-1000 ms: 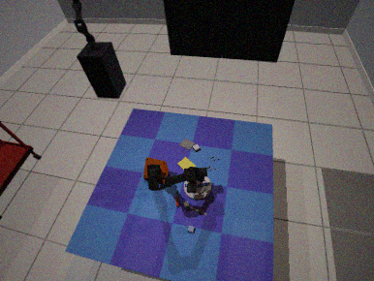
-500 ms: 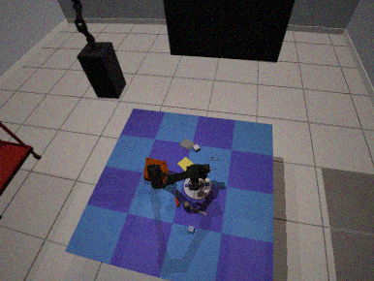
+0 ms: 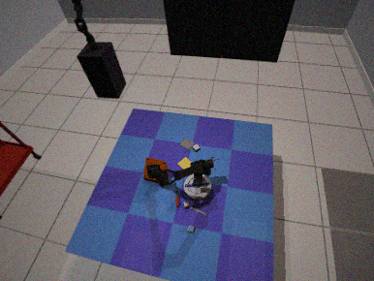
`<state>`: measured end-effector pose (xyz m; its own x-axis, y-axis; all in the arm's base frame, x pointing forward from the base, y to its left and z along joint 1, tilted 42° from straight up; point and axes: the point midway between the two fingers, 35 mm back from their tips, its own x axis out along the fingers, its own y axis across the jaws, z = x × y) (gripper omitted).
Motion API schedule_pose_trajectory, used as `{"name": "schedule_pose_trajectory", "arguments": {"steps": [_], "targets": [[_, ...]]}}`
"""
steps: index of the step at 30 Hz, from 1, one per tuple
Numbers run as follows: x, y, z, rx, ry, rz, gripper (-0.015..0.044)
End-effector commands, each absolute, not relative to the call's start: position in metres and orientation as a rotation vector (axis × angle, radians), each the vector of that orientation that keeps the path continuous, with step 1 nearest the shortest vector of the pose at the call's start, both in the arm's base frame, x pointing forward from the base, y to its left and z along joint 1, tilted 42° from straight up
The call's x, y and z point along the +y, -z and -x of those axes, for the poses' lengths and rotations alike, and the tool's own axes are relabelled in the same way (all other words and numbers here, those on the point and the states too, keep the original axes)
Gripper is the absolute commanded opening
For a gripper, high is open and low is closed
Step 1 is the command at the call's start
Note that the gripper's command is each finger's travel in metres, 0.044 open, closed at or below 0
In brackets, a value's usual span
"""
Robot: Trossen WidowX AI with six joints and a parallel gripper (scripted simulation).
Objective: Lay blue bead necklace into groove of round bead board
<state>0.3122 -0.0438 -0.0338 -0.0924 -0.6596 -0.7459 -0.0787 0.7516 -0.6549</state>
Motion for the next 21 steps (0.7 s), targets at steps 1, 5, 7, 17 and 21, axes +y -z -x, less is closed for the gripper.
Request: {"name": "schedule_pose_trajectory", "arguments": {"steps": [1,5,7,17,21], "targets": [[-0.043,0.037,-0.314,1.611,0.541,0.598,0.0],[-0.047,0.042,-0.314,1.61,0.541,0.598,0.0],[-0.049,0.044,-0.314,1.61,0.541,0.599,0.0],[-0.057,0.053,-0.312,1.61,0.541,0.599,0.0],[-0.055,0.05,-0.314,1.606,0.543,0.59,0.0079]]}}
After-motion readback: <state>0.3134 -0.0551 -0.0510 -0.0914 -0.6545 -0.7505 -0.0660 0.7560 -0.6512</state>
